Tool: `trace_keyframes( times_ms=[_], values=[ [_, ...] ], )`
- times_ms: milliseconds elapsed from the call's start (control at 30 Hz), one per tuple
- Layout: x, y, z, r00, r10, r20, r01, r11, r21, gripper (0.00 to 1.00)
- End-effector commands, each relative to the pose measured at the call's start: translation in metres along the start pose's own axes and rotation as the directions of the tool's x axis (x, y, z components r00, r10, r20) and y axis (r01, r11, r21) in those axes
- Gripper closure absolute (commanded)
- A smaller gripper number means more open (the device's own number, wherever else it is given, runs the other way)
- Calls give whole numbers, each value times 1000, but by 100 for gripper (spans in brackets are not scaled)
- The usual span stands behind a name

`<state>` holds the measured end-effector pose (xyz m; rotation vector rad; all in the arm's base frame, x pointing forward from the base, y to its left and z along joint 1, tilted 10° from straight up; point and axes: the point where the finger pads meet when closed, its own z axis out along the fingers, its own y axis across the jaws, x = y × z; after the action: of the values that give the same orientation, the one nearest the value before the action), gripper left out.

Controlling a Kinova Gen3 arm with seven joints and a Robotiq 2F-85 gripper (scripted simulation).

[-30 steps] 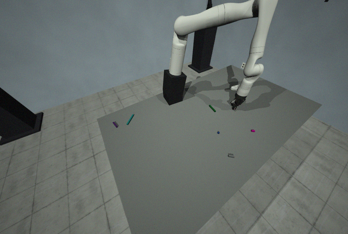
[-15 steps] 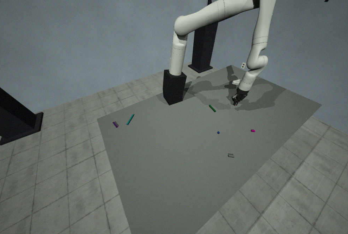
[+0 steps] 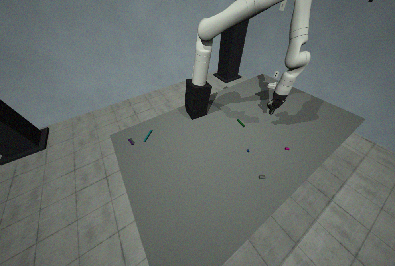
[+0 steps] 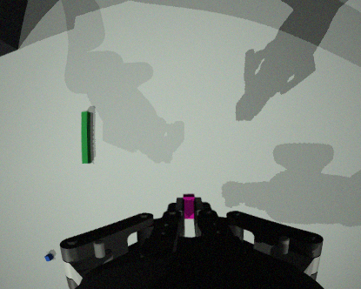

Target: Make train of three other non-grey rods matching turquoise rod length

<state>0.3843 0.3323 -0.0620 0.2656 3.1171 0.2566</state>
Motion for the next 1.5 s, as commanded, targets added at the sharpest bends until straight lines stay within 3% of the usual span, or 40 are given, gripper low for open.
trace_keyframes(
  times_ms=[0,267,567,800,1033,1100,1300,1467],
  values=[
    [0,2,-2,1000,-1,2,1,1000,-3,95],
    [-9,5,-1,999,-37,0,37,999,-8,95],
    [-60,20,3,967,-256,-1,256,966,-31,95],
    [-131,22,5,846,-533,9,533,845,-38,95],
    [-193,8,1,680,-733,12,733,679,-21,95],
    [-193,8,1,680,-733,12,733,679,-21,95],
    [-229,-7,-2,561,-828,6,828,561,-3,95],
    [-235,-10,-3,540,-841,4,841,540,0,95]
  ],
)
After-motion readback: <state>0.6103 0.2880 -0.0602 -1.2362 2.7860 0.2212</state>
